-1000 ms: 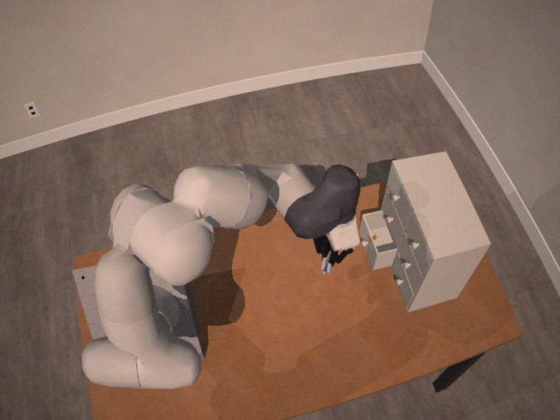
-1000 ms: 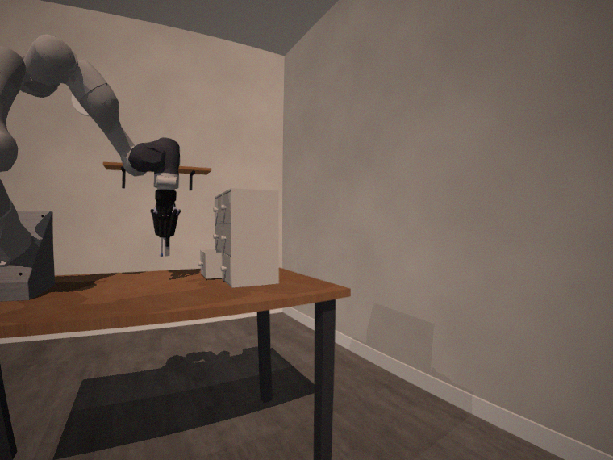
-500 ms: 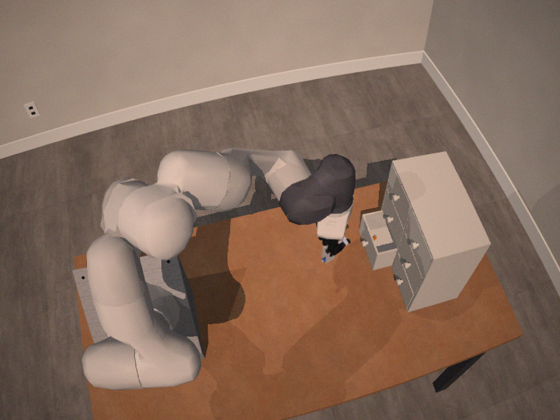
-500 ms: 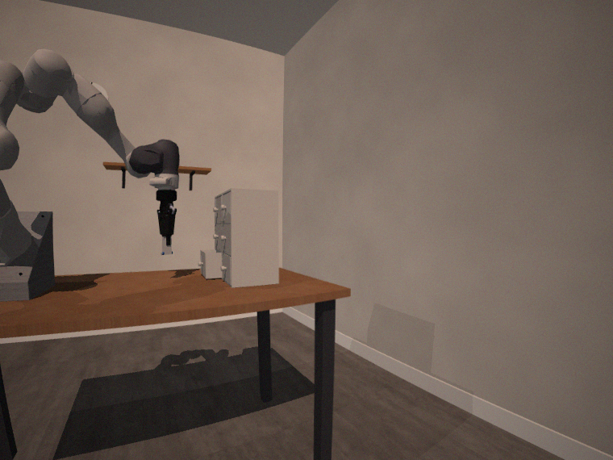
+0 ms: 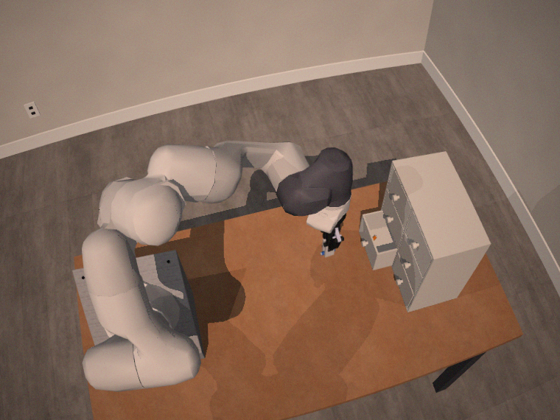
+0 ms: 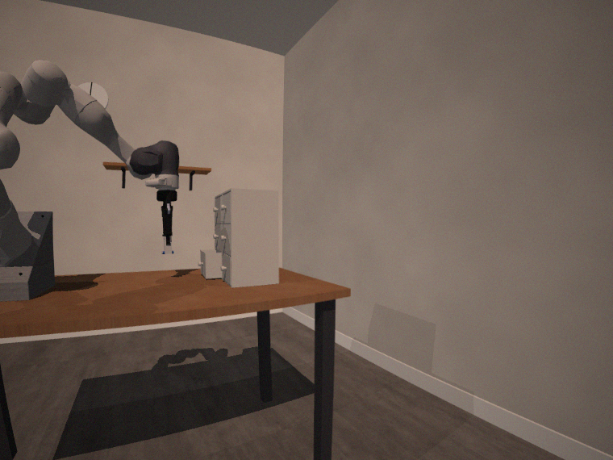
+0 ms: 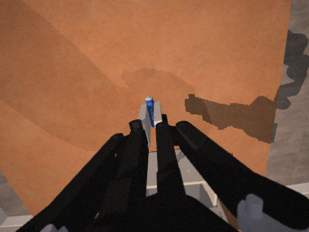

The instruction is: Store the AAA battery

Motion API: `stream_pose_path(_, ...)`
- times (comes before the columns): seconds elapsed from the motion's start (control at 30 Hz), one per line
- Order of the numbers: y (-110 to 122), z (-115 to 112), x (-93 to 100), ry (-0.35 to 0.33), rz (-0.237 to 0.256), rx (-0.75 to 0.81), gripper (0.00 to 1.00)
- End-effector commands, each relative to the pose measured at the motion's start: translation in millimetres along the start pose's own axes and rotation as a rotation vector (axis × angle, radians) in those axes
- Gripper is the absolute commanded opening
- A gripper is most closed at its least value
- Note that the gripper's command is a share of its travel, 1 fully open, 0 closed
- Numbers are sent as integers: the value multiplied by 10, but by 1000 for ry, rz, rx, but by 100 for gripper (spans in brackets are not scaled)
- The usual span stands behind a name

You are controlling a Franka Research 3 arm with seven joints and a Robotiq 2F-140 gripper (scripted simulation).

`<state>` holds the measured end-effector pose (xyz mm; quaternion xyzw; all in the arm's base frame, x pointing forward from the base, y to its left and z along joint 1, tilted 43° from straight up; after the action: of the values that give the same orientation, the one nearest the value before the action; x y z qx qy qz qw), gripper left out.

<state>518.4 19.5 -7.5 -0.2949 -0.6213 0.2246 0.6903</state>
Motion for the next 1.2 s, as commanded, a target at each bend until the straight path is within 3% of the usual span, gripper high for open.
stream_pose_path(0.0, 18, 17, 17, 15, -1, -97, 3)
stream_pose_path(0.4, 21, 11, 299, 15, -1, -98, 3)
stream_pose_path(0.77, 23, 20, 309, 7, -1, -98, 3)
stream_pose_path(1.17, 37, 152, 289, -99, 4, -98, 3)
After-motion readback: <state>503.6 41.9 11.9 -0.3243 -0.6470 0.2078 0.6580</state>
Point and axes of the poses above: the point where the finger pads meet when closed, its own x axis back along the fingers, its own y axis across the jaws, z = x × y, the point moved 10 cm from there along x, back along the fingers
